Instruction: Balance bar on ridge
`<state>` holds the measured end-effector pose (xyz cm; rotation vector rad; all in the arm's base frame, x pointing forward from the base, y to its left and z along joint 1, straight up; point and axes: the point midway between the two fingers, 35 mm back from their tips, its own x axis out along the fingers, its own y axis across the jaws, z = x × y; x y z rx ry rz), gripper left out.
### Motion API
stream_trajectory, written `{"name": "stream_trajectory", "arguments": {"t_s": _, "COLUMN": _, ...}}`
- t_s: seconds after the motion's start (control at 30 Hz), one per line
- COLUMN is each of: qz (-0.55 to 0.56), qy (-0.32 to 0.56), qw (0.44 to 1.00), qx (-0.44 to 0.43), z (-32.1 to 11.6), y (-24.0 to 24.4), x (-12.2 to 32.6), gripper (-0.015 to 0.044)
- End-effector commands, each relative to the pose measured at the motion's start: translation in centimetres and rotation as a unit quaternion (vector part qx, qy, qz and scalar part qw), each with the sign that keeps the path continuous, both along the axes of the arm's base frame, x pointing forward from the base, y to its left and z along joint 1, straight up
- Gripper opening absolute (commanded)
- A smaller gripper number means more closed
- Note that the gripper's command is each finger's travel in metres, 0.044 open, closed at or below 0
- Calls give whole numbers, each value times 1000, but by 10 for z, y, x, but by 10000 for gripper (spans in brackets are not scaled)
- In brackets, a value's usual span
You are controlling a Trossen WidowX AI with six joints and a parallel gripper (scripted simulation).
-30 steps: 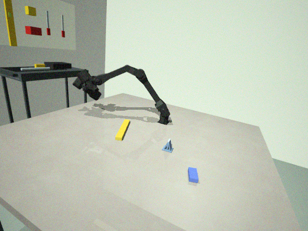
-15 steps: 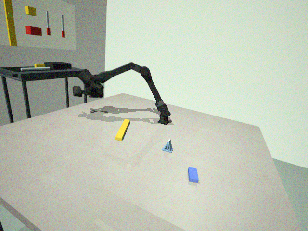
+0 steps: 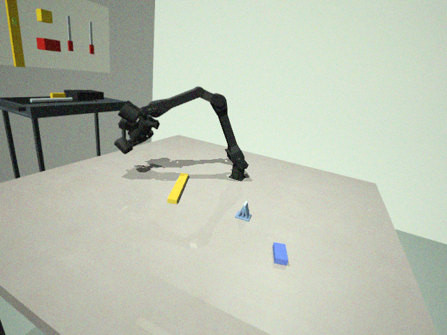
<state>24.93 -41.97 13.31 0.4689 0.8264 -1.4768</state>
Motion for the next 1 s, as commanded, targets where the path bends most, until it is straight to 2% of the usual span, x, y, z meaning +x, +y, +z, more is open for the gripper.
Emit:
{"name": "stream_trajectory", "arguments": {"t_s": 0.0, "qz": 83, "qy": 44, "qw": 995, "qx": 41, "z": -2, "y": 26, "x": 7, "gripper": 315}}
{"name": "stream_trajectory", "arguments": {"t_s": 0.47, "qz": 331, "qy": 159, "qw": 918, "qx": 149, "z": -13, "y": 107, "x": 20, "gripper": 315}}
{"name": "stream_trajectory", "arguments": {"t_s": 0.97, "qz": 577, "qy": 234, "qw": 750, "qx": 225, "z": -16, "y": 196, "x": 14, "gripper": 315}}
